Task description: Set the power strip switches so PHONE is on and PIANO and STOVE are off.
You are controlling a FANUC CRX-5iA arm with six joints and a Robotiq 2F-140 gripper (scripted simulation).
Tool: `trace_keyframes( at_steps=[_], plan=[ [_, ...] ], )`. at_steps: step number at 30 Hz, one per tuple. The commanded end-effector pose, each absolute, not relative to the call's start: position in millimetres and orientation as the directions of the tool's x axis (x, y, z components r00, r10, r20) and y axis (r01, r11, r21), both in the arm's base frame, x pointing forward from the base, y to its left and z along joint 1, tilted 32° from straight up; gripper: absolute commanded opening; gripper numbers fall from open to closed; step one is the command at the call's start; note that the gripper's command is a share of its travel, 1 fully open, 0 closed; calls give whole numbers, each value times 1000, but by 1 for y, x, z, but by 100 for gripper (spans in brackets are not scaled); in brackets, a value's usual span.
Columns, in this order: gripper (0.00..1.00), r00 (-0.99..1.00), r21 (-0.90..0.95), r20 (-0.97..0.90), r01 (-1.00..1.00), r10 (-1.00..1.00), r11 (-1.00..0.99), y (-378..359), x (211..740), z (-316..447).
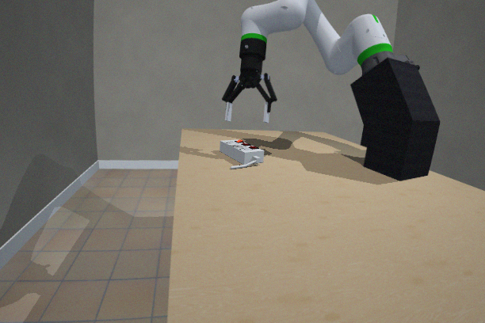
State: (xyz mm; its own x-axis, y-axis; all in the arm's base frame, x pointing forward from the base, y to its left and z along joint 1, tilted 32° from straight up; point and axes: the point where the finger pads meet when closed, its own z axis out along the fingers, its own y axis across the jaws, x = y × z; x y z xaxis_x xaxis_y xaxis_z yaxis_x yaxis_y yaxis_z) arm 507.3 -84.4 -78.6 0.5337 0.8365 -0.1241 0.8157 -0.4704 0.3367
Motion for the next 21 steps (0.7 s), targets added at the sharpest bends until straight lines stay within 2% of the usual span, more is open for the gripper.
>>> trace_keyframes(
  at_steps=[1, 21],
  plan=[
    [100, 534, 337, -124, 816, 837, -470, -84, 507, -79],
    [100, 500, 332, -152, 838, 852, -433, -81, 509, -78]
  ],
)
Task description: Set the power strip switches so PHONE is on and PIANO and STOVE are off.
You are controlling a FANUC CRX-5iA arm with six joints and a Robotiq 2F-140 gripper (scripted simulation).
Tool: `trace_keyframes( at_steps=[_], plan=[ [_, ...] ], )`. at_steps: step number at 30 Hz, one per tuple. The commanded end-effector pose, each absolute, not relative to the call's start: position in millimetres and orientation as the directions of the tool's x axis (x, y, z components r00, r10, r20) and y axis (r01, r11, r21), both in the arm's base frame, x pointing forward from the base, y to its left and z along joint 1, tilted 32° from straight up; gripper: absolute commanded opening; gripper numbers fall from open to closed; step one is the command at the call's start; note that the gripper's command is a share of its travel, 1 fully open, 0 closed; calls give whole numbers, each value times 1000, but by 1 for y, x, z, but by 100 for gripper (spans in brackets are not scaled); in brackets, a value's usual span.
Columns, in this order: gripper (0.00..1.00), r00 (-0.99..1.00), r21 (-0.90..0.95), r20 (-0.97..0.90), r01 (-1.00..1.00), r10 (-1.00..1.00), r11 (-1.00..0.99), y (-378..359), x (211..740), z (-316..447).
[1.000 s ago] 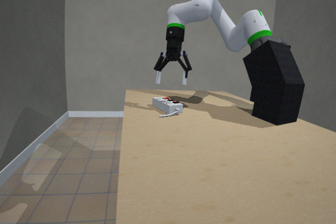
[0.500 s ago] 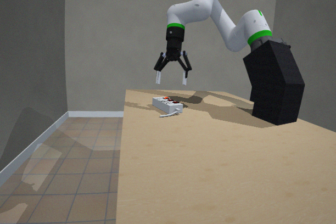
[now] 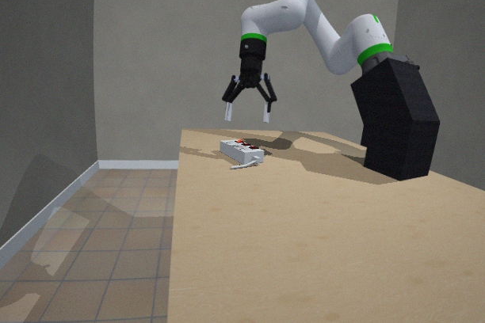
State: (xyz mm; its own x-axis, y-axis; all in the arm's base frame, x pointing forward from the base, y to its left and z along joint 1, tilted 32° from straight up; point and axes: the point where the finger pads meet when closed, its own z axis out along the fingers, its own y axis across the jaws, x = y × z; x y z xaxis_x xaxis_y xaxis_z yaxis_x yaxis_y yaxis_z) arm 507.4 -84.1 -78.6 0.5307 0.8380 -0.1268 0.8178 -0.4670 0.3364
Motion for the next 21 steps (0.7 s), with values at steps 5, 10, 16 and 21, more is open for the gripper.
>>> trace_keyframes(
  at_steps=[5, 10, 16, 21],
  plan=[
    [100, 221, 254, -351, 958, 910, -135, -56, 521, -68],
    [100, 98, 200, -422, 980, 901, -13, -44, 526, -63],
    [100, -77, 106, -509, 983, 857, 152, -26, 531, -54],
    [100, -116, 83, -525, 979, 843, 187, -22, 532, -52]
  ],
)
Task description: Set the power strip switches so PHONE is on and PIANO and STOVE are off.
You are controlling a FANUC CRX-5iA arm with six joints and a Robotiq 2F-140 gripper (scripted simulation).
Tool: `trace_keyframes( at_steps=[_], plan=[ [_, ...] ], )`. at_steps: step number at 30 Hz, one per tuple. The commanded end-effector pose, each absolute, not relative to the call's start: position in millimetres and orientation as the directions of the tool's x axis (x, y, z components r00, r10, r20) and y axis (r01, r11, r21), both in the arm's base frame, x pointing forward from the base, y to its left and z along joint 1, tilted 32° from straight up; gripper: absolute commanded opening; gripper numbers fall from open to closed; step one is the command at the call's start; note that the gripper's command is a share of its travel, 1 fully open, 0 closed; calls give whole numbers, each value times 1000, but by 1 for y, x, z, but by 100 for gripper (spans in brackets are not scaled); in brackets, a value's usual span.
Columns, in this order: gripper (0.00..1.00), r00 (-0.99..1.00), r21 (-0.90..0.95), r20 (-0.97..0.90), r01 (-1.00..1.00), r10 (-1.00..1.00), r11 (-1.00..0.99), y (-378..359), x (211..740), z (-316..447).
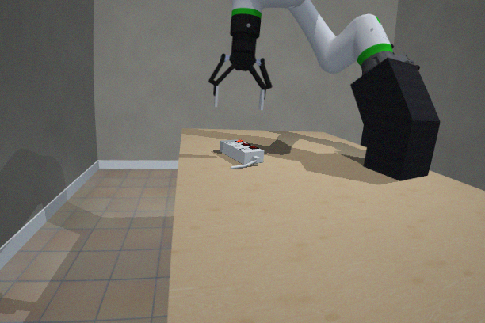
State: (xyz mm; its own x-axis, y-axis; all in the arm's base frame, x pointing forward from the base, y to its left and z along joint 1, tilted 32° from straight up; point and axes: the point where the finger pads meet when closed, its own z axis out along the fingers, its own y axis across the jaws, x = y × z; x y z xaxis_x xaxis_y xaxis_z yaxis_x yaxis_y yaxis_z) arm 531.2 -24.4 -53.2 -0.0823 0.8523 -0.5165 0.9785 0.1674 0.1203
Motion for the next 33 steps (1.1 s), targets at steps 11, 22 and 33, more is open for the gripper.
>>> trace_keyframes(
  at_steps=[11, 22, 33],
  plan=[
    [100, -116, 83, -525, 979, 843, 187, -22, 532, -52],
    [100, -403, -77, -526, 899, 749, 430, -70, 511, -82],
    [0, -426, -90, -522, 889, 738, 449, -74, 508, -85]
  ],
)
